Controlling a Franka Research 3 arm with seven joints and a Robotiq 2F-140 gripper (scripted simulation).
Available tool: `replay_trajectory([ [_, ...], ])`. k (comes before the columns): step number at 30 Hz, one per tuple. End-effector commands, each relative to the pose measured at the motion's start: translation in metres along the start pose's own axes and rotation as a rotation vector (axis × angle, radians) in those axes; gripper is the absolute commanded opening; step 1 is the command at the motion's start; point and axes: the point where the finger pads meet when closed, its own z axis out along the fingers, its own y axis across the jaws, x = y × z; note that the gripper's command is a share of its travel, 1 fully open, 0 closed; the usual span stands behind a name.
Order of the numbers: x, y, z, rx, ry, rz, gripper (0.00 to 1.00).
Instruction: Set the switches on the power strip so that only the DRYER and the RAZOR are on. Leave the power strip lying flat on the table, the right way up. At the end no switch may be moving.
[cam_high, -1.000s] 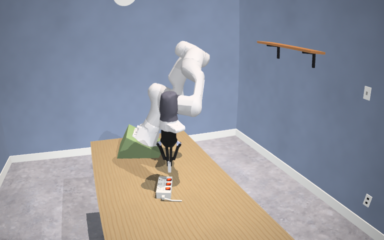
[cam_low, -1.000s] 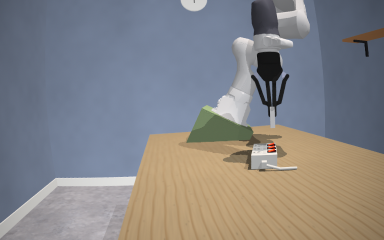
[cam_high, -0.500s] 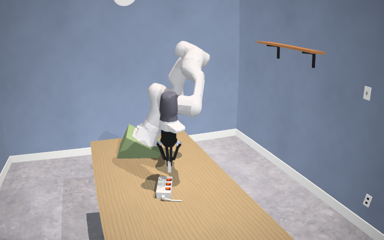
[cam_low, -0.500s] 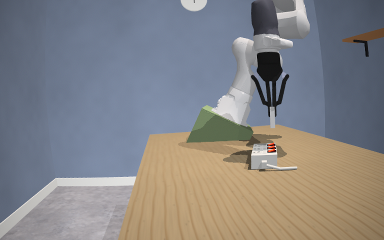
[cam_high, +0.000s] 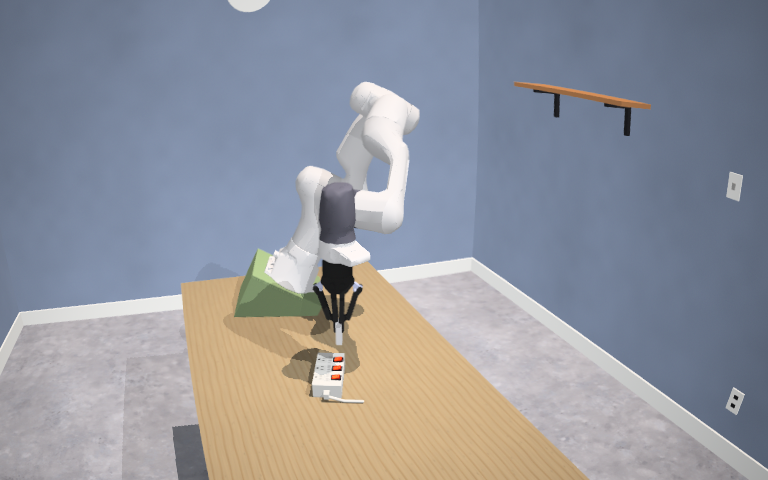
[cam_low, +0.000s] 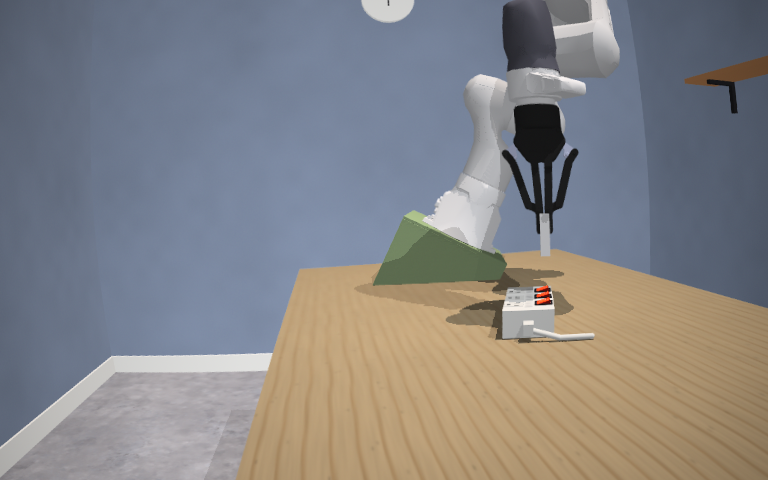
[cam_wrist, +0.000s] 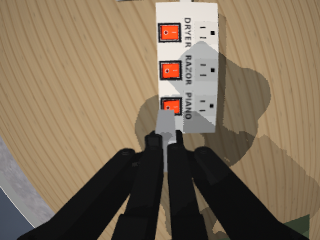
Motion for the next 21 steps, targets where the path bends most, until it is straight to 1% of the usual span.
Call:
replay_trajectory([
  [1,-0.002,-0.002,0.001,0.004,-0.004,0.003,0.0],
  [12,-0.002,-0.002,0.004,0.004,-0.004,0.003,0.0],
  [21,-0.002,-0.002,0.013,0.004,-0.004,0.003,0.0],
])
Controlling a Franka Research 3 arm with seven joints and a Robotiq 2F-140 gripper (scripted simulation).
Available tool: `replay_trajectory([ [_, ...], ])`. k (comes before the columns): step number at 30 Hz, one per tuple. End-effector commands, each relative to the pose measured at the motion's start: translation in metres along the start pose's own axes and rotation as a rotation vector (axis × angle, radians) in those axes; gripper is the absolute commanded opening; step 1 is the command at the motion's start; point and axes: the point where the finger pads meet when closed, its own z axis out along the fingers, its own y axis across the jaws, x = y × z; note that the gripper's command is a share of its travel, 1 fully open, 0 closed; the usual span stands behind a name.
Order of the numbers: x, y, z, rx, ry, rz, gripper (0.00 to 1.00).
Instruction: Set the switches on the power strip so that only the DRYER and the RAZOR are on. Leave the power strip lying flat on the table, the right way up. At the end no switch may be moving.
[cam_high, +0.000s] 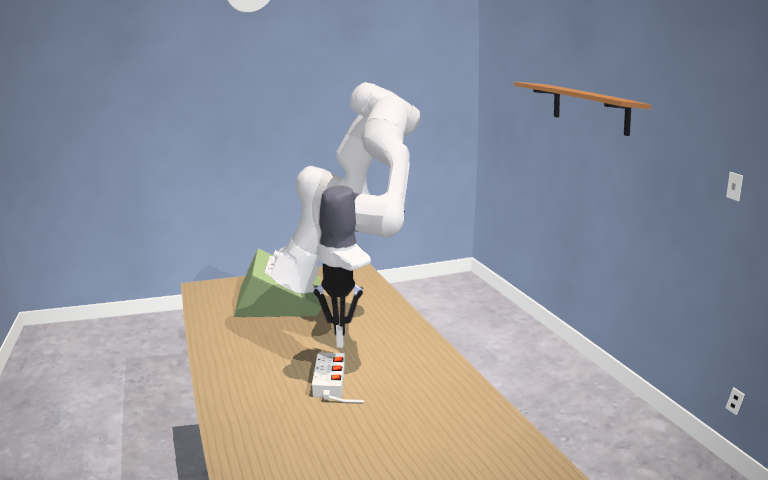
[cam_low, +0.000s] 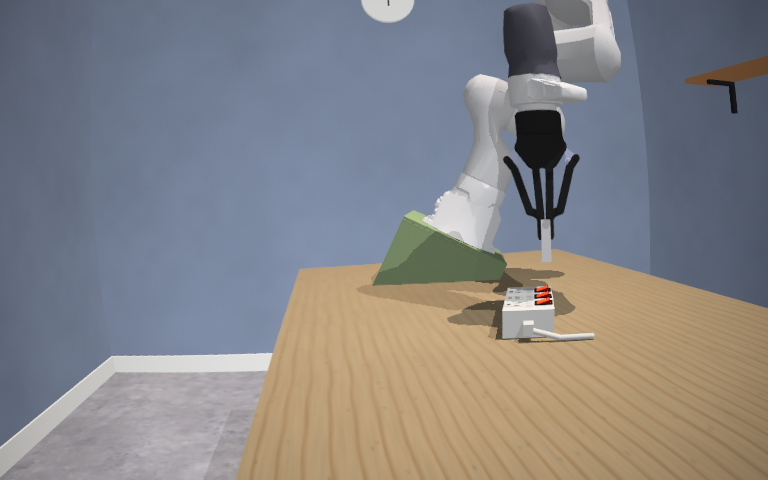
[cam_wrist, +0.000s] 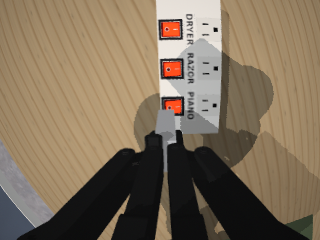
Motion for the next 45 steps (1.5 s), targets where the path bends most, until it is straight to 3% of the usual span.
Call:
replay_trajectory([
  [1,0.001,-0.001,0.005,0.0,0.004,-0.004,0.0],
  [23,0.001,-0.001,0.03,0.0,0.004,-0.004,0.0],
  [45,0.001,-0.001,0.036,0.0,0.004,-0.004,0.0],
])
